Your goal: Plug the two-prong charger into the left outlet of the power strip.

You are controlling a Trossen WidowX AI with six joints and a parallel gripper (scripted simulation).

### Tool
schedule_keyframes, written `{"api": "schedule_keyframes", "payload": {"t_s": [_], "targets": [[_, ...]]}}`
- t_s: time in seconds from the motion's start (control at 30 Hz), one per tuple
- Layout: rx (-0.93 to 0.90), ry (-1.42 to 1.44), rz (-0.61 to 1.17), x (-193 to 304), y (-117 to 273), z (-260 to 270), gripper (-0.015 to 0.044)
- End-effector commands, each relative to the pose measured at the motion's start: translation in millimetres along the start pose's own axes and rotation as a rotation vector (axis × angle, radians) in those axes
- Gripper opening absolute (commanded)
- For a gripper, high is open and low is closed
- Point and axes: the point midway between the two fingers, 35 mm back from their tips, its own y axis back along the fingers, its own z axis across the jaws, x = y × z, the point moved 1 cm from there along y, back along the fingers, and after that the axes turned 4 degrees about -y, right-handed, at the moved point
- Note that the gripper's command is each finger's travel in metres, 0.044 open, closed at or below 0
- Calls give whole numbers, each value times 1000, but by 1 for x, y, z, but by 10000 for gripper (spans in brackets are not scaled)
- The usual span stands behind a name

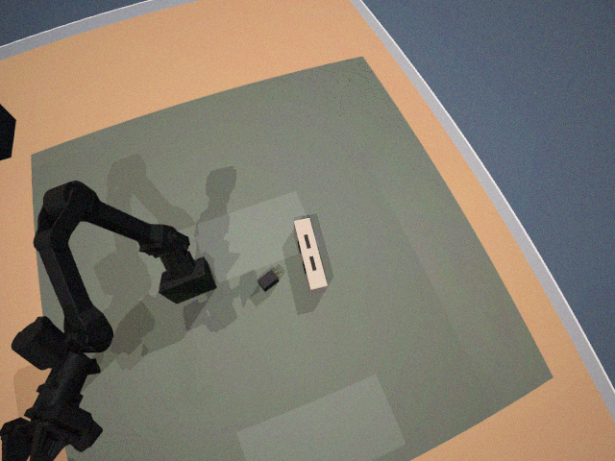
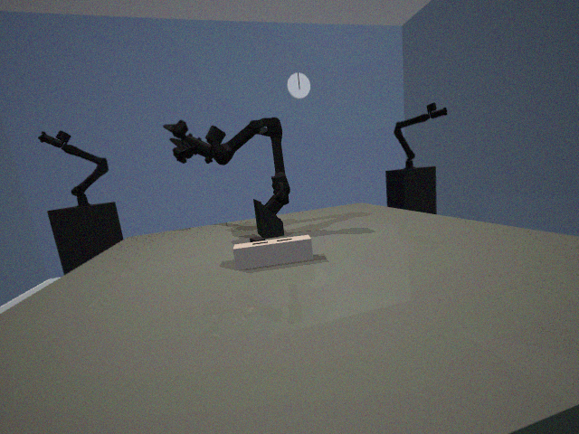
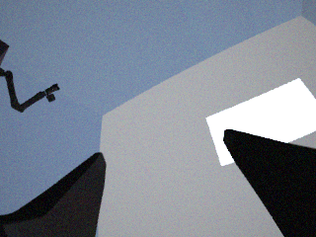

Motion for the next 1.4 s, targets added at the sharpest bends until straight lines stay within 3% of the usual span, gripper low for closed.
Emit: {"api": "schedule_keyframes", "payload": {"t_s": [0.0, 0.27, 0.7, 1.37], "targets": [[0, -2, -2, 0, 0, 0, 426], [16, -88, -95, -22, 0, -21, 440], [71, -258, -396, -91, 14, -88, 440], [4, -444, -868, -187, 81, -171, 440]]}}
